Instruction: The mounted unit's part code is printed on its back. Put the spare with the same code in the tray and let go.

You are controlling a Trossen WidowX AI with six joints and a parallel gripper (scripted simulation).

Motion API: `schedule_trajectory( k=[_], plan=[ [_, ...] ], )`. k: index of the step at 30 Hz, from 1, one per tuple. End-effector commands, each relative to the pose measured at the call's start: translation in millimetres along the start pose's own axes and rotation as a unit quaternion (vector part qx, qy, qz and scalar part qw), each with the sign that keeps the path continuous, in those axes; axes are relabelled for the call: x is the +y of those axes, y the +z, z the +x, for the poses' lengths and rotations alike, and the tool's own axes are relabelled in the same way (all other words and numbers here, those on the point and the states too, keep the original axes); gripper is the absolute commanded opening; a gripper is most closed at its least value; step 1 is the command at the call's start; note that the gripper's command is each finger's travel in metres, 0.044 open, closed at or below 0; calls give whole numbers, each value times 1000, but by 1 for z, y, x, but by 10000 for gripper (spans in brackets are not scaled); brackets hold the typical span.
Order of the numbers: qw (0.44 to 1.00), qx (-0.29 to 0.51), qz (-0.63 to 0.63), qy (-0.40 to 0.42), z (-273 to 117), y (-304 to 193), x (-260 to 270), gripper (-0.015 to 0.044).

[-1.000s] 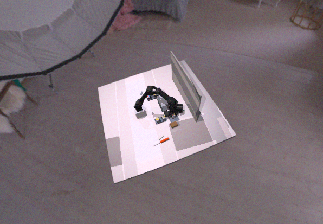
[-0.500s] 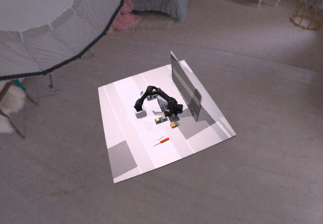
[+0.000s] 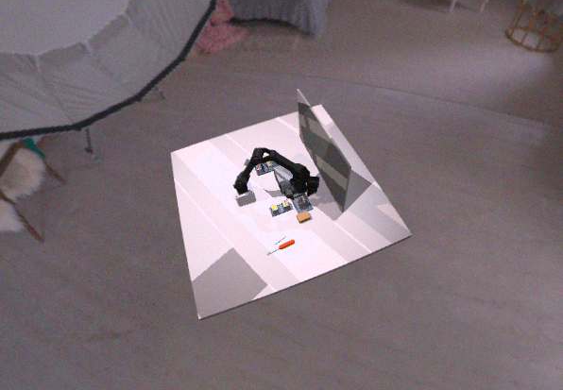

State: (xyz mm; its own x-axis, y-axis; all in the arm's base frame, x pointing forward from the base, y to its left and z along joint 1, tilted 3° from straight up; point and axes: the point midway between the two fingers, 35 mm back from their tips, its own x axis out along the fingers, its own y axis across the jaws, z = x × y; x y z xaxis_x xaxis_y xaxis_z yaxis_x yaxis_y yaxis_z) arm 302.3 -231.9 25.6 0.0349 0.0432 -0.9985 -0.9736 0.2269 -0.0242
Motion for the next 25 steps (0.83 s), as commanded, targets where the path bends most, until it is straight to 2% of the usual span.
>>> schedule_trajectory(
  k=[1,25],
  plan=[
    [1000,6,-1,-16,-56,0,0,440],
    [1000,14,0,-28,-54,-2,-4,440]
  ],
)
